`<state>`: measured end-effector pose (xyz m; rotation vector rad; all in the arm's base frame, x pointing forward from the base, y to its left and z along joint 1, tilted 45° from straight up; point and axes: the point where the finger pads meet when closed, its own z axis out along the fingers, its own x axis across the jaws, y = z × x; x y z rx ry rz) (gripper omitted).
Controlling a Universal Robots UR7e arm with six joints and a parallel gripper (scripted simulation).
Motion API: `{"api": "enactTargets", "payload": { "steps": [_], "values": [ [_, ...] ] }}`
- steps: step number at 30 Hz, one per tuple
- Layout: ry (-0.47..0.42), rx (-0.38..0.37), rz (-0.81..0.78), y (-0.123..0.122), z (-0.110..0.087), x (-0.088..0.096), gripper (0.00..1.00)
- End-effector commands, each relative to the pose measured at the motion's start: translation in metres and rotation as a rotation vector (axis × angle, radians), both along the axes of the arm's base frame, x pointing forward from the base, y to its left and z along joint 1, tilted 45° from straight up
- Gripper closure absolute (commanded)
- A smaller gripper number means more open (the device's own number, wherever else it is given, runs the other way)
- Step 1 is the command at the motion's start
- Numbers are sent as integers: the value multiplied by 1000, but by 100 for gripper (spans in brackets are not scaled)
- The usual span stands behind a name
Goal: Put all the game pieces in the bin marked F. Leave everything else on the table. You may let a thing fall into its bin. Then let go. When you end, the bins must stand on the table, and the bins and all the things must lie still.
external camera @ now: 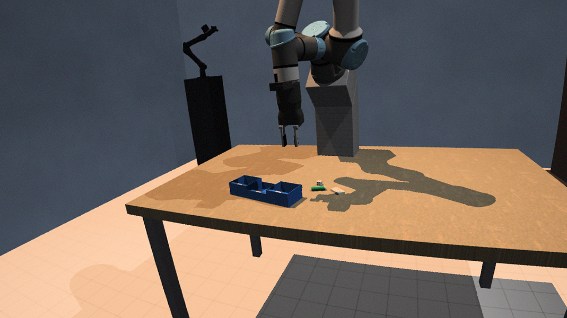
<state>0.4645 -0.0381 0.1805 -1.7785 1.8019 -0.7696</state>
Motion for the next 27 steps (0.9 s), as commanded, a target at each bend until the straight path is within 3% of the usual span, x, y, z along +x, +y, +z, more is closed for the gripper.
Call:
{"api": "enactTargets", "payload": {
  "steps": [1,17,19,20,22,27],
  "values": [
    [-1,-98,88,25,-31,9,21],
    [61,-362,418,103,-123,24,21],
    [61,-362,418,103,-123,24,21],
    [64,-412,468,110,-132,26,21],
    [64,-438,490,120,-142,27,21],
    [43,-534,544,126,-144,25,21]
  ]
}}
